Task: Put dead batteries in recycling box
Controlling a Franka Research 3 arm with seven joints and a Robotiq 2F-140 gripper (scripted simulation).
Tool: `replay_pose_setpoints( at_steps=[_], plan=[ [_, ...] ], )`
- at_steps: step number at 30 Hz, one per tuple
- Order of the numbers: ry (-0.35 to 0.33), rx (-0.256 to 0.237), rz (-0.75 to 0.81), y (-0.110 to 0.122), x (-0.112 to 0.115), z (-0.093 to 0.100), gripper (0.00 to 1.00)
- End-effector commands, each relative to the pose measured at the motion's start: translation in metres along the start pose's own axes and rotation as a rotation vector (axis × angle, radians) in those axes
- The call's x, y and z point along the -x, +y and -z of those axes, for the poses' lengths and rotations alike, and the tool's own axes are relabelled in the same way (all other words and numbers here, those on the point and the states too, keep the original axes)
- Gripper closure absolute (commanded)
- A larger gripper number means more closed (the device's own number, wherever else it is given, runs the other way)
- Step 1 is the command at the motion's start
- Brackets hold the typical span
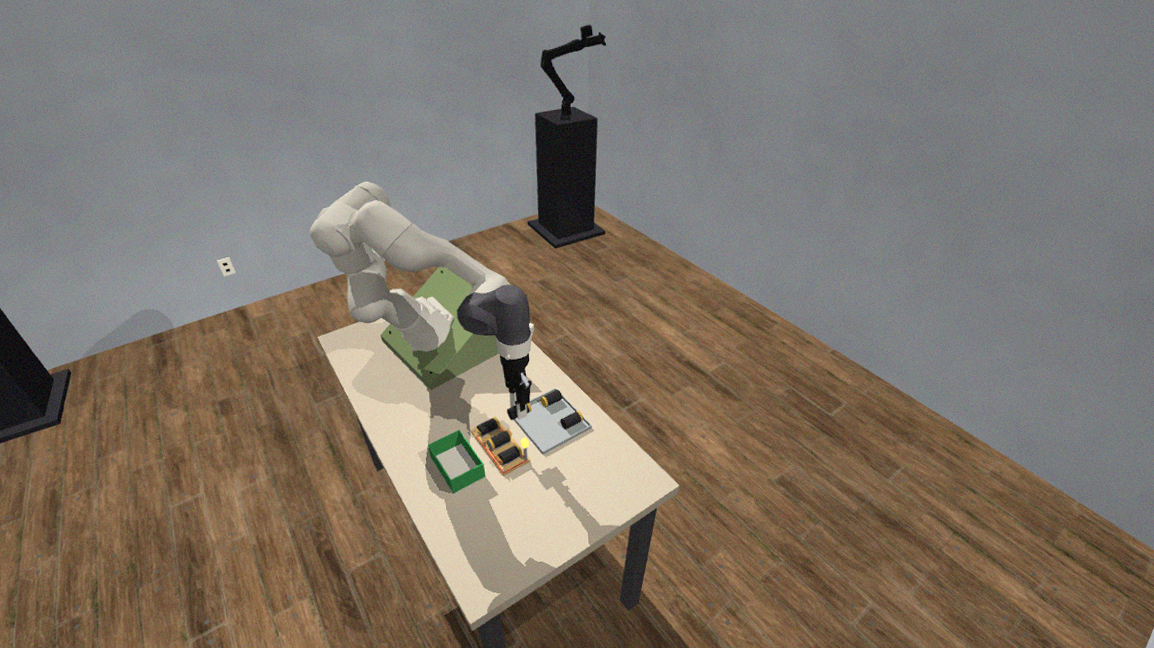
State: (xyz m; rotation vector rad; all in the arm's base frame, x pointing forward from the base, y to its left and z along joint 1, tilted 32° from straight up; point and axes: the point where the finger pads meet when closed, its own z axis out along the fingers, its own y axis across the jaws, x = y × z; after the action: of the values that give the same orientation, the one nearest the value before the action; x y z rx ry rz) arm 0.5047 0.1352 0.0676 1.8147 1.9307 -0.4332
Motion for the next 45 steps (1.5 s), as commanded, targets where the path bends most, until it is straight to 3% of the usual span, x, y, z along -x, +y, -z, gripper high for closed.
replay_pose_setpoints(
  at_steps=[1, 10, 16, 23, 45],
  plan=[
    [-0.003, 0.015, 0.026, 0.000, 0.017, 0.000, 0.84],
    [-0.003, 0.015, 0.026, -0.028, 0.136, 0.000, 0.84],
    [-0.003, 0.015, 0.026, -0.040, 0.188, 0.000, 0.84],
    [-0.003, 0.015, 0.026, -0.043, 0.201, 0.000, 0.84],
    [-0.003, 0.014, 0.054, -0.043, 0.202, 0.000, 0.84]
  ],
)
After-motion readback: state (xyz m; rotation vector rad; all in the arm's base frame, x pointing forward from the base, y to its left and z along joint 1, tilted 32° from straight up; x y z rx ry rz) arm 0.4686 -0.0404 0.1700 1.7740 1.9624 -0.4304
